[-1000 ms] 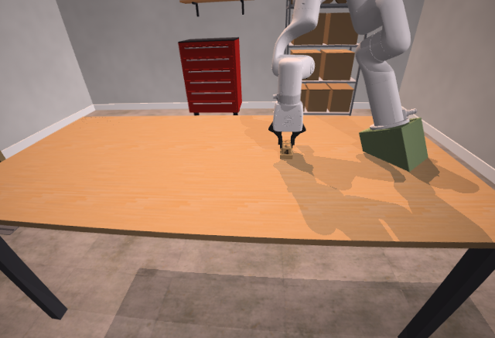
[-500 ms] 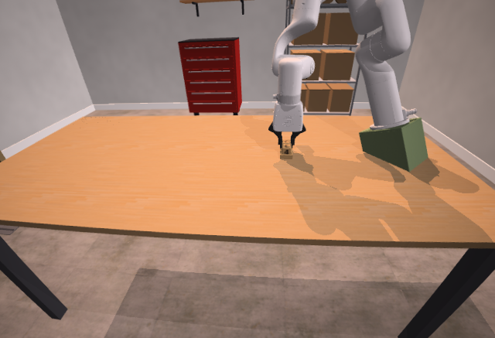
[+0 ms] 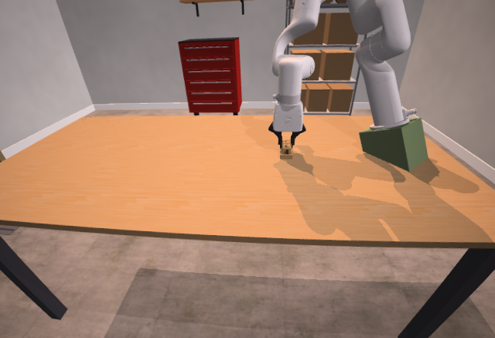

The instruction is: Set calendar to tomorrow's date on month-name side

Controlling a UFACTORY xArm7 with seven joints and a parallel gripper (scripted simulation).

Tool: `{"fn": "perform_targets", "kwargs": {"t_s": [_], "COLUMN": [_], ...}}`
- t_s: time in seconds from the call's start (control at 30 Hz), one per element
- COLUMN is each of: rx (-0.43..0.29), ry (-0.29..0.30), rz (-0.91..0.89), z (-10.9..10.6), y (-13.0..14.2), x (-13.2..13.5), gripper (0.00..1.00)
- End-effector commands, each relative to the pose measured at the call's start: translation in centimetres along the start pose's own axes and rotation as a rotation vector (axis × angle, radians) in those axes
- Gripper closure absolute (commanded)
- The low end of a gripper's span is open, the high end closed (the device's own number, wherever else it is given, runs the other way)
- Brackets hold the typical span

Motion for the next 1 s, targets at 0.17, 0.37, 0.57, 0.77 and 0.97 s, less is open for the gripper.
{"fn": "perform_targets", "kwargs": {"t_s": [0.17,0.37,0.57,0.77,0.97], "rx": [-0.002,-0.002,-0.002,-0.002,-0.002], "ry": [-0.002,-0.002,-0.002,-0.002,-0.002], "rz": [0.000,0.000,0.000,0.000,0.000], "z": [-0.08,-0.08,-0.08,-0.08,-0.14], "y": [0.07,0.07,0.07,0.07,0.07], "x": [-0.08,-0.08,-0.08,-0.08,-0.08], "gripper": [0.67,0.59,0.55,0.51,0.51]}}
Point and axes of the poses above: the point where the finger pads meet when closed, its own z axis out along the fingers, its own x axis across the jaws, y = z × x, the point moved 6 cm from there along -z, back along the fingers, and after that the axes turned 8 degrees about z, right-handed, at the moved point
